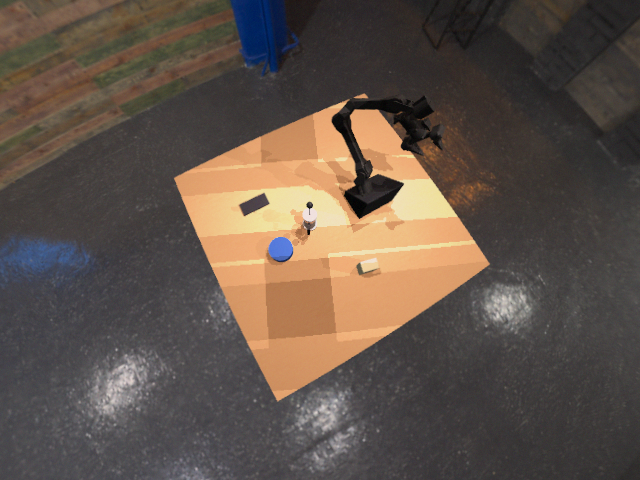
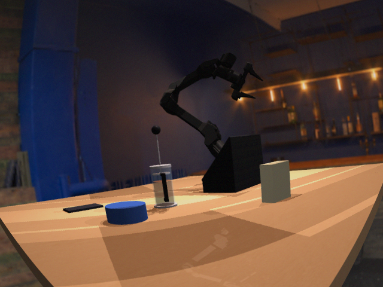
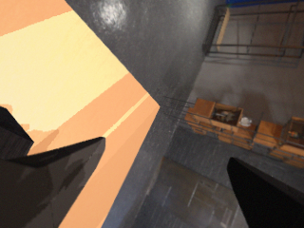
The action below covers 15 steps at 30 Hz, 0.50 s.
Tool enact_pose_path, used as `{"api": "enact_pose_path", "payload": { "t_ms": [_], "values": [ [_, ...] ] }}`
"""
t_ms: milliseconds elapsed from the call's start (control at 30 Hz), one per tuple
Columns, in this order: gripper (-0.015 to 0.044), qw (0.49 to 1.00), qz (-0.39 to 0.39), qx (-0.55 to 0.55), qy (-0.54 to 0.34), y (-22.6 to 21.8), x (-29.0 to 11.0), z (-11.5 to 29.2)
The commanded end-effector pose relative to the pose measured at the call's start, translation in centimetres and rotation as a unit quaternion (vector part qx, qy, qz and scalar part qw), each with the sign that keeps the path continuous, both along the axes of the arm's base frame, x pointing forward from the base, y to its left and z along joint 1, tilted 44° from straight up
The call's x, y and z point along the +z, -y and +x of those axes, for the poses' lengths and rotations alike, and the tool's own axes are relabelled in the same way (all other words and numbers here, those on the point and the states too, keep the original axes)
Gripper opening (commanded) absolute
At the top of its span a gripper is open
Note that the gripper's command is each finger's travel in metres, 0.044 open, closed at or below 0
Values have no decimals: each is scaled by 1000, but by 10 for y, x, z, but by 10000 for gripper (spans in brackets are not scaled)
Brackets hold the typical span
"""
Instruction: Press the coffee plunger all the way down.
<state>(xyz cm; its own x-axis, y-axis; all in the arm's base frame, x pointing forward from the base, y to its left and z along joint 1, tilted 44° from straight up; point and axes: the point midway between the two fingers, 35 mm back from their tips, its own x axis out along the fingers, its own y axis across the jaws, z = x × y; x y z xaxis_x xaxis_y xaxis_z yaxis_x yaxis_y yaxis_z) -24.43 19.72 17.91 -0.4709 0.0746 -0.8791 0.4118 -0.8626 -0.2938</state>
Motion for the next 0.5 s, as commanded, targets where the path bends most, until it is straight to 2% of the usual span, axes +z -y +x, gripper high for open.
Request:
{"api": "enact_pose_path", "payload": {
  "t_ms": [0, 100, 233, 333, 467],
  "values": [
    [440, 985, 3, -164, 48, -38, -16, 43],
    [440, 947, 10, -310, 82, -65, -26, 88],
    [440, 859, 30, -497, 117, -89, -36, 154],
    [440, 771, 50, -620, 136, -97, -41, 206],
    [440, 625, 90, -761, 150, -94, -42, 275]
  ]
}}
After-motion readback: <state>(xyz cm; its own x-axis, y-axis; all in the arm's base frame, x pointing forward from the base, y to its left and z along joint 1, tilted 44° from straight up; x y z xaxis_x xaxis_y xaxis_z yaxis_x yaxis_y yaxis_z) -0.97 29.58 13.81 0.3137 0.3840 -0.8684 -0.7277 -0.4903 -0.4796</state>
